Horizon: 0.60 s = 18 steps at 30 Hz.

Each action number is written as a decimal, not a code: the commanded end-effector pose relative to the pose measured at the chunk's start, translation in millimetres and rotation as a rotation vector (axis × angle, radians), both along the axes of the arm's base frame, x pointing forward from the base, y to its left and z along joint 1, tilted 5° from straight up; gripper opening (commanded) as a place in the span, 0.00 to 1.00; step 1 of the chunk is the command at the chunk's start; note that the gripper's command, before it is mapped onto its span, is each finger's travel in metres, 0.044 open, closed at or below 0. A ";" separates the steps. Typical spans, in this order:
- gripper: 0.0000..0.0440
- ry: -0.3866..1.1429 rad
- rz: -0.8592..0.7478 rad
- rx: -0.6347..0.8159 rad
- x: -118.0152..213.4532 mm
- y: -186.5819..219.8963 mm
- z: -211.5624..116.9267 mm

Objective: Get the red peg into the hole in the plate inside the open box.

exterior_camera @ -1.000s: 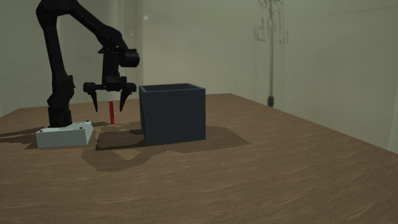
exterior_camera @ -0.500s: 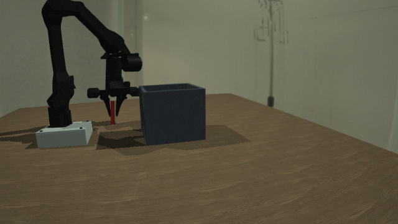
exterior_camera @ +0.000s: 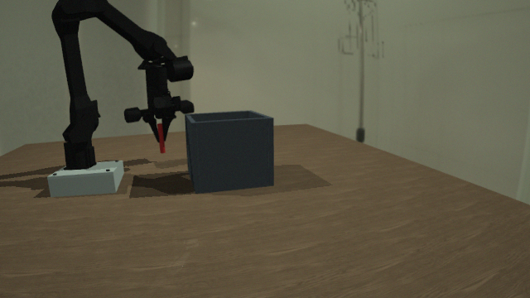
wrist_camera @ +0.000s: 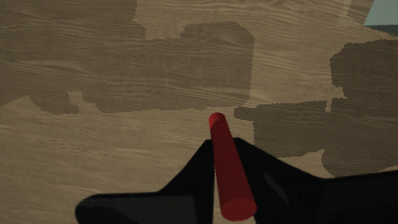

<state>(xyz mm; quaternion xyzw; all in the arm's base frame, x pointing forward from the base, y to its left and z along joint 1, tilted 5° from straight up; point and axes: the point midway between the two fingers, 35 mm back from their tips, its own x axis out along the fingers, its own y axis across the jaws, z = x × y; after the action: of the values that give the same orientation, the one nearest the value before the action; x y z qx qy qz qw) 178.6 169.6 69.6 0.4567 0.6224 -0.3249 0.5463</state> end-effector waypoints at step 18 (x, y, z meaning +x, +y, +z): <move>0.00 -0.244 -0.012 0.077 44.2 -19.9 97.7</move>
<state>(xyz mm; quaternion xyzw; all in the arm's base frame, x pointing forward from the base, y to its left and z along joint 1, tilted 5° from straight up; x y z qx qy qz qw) 216.6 158.7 152.4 0.5126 0.5753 -0.2534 0.5849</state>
